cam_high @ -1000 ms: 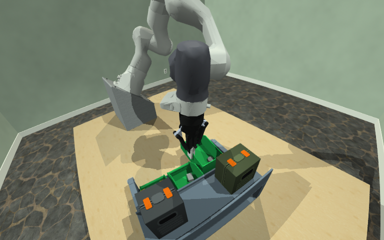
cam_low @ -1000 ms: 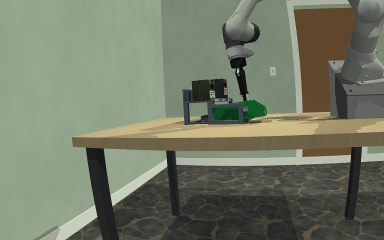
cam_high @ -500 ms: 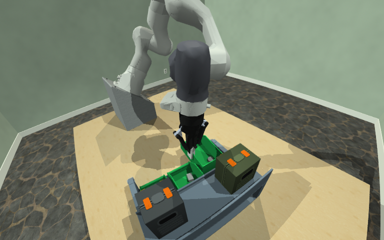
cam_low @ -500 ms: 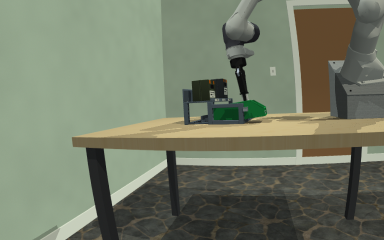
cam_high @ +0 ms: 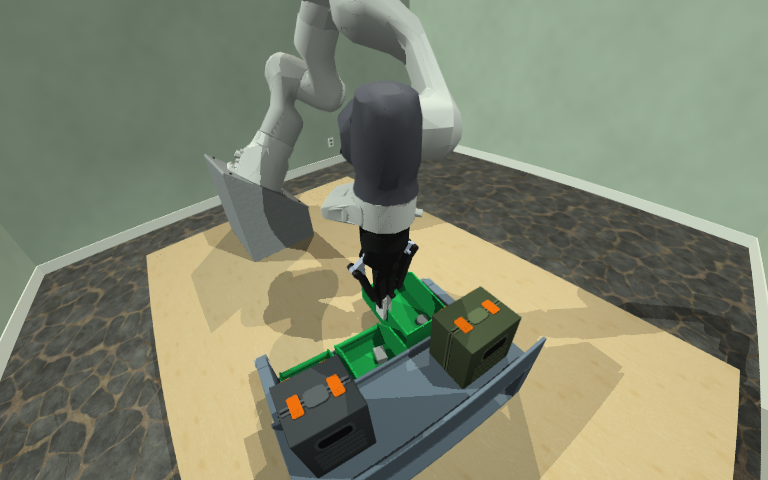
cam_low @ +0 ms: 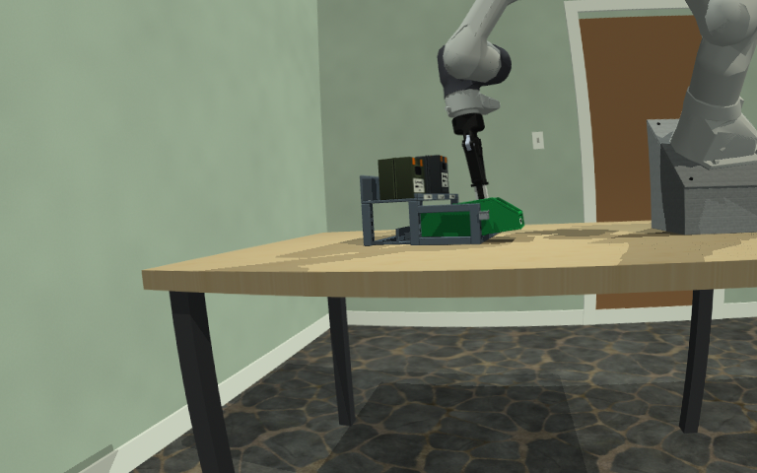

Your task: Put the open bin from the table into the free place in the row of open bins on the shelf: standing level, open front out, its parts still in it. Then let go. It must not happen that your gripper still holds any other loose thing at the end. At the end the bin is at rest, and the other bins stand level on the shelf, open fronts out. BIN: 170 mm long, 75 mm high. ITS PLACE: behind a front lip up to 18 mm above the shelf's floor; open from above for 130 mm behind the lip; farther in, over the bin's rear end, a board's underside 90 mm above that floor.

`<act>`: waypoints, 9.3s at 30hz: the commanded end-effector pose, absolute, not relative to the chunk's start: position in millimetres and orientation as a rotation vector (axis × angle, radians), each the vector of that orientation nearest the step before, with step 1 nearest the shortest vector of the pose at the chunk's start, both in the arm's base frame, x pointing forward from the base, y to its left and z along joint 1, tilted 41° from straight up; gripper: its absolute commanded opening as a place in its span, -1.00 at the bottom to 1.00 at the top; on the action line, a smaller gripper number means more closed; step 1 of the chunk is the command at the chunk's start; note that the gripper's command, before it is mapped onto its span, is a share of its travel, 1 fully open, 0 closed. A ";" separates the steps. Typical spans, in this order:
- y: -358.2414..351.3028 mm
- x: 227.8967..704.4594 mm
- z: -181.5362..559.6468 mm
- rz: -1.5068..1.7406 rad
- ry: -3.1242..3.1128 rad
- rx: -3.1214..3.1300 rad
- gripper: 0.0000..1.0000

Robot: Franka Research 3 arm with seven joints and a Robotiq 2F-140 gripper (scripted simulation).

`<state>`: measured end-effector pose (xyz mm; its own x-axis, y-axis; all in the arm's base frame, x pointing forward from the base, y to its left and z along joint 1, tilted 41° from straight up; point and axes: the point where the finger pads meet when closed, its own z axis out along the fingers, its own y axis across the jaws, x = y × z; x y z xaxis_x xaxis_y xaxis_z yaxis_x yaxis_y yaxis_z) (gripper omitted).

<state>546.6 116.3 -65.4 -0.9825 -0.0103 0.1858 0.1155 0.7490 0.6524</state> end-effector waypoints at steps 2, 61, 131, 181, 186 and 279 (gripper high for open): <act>115.1 551.1 -66.1 -1.049 -2.775 -0.100 -1.00; 115.1 563.0 -68.2 -1.053 -2.791 -0.110 -1.00; 114.3 581.9 -71.0 -1.057 -2.807 -0.120 -1.00; 114.3 582.0 -71.0 -1.057 -2.806 -0.120 -1.00; 114.4 581.8 -70.9 -1.058 -2.806 -0.119 -1.00; 116.7 579.0 -72.2 -1.066 -2.827 -0.134 -1.00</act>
